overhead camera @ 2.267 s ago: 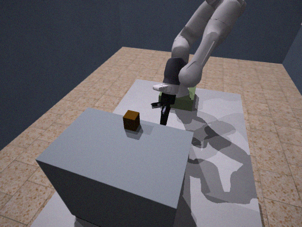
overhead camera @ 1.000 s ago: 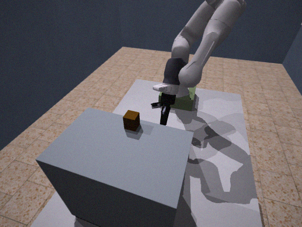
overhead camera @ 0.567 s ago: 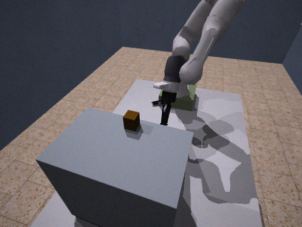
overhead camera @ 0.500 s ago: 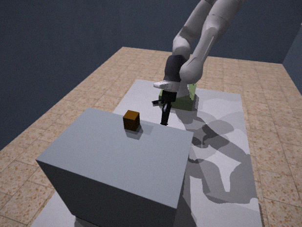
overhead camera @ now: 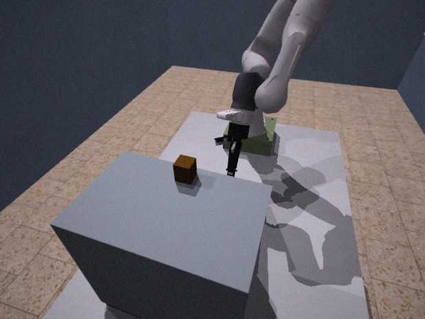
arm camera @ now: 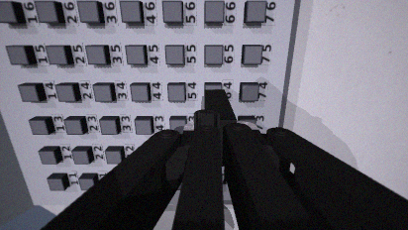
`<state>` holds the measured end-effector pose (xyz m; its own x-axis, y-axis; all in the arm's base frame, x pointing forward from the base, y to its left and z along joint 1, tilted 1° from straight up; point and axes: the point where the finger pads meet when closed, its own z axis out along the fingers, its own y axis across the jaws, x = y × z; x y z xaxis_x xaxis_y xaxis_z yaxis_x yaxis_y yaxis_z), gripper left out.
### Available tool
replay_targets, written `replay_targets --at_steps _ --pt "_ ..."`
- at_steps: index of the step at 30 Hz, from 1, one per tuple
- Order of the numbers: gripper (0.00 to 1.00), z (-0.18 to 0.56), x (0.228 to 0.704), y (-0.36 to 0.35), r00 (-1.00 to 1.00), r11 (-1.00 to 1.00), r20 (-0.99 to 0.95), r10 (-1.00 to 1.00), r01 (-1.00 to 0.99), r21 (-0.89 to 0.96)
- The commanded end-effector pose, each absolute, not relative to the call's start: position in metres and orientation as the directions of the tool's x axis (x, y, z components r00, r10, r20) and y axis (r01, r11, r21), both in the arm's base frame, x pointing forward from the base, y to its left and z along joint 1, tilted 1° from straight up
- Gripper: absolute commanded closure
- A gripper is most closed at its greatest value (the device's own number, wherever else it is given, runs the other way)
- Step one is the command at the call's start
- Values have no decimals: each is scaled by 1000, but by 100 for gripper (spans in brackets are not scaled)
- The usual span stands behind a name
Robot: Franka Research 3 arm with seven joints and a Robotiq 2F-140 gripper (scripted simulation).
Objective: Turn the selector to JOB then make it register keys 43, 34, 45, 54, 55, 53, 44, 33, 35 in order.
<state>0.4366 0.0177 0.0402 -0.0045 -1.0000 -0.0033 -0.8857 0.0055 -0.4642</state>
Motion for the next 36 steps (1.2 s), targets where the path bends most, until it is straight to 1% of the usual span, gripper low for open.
replay_targets --at_steps 1,7,12,19,36 --pt "90 42 435 15 -17 15 1 -1000 -887 -461" --pt "90 42 435 20 -17 15 1 -1000 -887 -461" --pt "90 42 436 57 -17 15 1 -1000 -887 -461" --pt "90 42 436 82 -17 15 1 -1000 -887 -461" --pt "90 32 442 83 -17 15 1 -1000 -887 -461"
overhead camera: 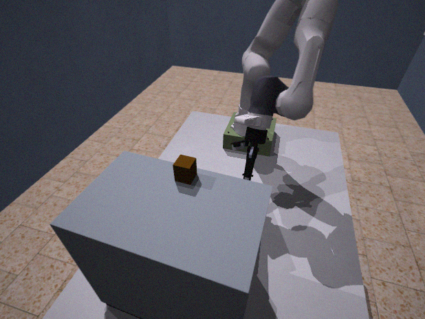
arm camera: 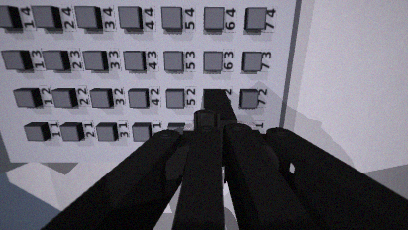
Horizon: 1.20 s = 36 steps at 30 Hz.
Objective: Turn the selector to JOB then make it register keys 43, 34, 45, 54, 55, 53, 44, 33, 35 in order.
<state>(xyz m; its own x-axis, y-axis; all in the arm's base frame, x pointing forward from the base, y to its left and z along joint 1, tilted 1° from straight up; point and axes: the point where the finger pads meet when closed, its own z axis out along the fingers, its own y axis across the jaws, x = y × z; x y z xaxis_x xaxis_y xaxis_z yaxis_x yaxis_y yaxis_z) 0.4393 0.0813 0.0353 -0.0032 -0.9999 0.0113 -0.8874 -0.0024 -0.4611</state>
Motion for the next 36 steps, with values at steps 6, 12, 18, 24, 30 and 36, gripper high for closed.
replay_targets --at_steps 6,12,18,24,30,36 --pt "90 24 446 83 -17 15 1 -1000 -887 -461" --pt "90 23 446 82 -17 15 1 -1000 -887 -461" --pt "90 23 446 82 -17 15 1 -1000 -887 -461" --pt "90 23 446 82 -17 15 1 -1000 -887 -461" --pt "90 23 446 82 -17 15 1 -1000 -887 -461" --pt "90 22 447 82 -17 15 1 -1000 -887 -461"
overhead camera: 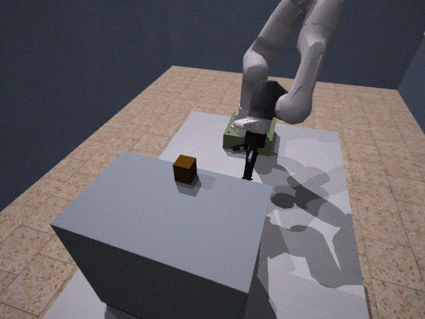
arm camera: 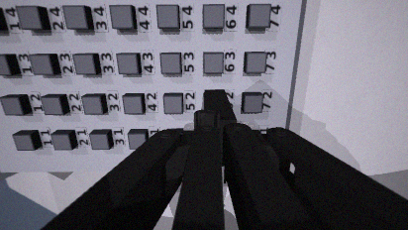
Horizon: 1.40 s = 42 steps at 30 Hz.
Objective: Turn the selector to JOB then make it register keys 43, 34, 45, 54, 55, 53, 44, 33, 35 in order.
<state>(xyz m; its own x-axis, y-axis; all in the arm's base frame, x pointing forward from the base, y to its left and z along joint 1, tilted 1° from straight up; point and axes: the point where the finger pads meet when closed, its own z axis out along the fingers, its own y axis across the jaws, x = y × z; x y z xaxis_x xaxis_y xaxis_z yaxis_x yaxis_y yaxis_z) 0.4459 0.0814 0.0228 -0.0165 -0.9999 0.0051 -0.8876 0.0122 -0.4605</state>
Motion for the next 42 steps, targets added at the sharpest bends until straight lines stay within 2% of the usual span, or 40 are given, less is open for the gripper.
replay_targets --at_steps 1,42 --pt "90 22 447 82 -17 15 1 -1000 -887 -461" --pt "90 14 451 82 -17 15 1 -1000 -887 -461"
